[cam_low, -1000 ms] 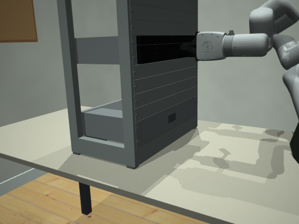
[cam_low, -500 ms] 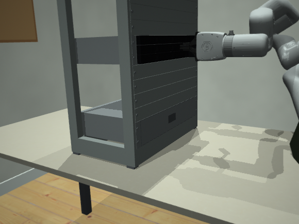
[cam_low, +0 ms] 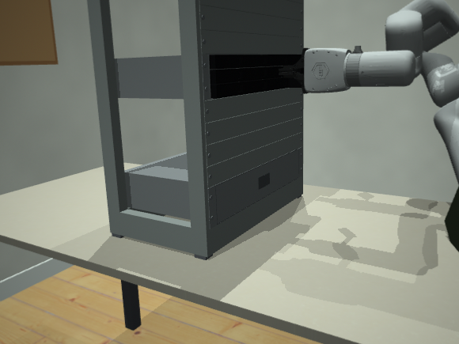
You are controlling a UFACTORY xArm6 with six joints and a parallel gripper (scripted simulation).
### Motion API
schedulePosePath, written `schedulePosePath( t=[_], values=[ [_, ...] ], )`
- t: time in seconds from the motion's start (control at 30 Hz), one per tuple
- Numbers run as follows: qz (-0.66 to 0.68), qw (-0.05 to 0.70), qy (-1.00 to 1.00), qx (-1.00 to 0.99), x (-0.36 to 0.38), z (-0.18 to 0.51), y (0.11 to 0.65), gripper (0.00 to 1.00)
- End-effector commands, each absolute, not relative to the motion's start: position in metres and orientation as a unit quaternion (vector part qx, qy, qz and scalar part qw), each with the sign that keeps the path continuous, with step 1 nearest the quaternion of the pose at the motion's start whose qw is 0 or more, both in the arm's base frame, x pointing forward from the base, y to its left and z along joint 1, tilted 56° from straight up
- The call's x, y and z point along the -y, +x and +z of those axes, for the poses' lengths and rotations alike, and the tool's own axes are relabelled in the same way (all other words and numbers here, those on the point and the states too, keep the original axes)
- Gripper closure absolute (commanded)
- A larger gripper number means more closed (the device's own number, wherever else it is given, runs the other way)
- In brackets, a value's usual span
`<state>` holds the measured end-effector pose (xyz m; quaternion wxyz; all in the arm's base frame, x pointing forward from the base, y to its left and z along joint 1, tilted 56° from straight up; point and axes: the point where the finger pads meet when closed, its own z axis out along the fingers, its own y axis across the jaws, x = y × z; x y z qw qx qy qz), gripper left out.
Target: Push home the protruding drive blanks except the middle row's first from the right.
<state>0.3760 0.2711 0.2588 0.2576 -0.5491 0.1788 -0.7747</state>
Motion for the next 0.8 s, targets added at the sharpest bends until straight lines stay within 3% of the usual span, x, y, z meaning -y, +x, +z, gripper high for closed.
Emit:
schedulePosePath(
  t=[0.0, 0.37, 0.77],
  values=[
    [-0.774, 0.259, -0.55, -0.177, -0.272, 0.252, 0.357, 1.0],
    [-0.774, 0.259, -0.55, -0.177, -0.271, 0.233, 0.303, 1.0],
    [-0.774, 0.259, -0.55, -0.177, -0.27, 0.231, 0.295, 1.0]
  ],
)
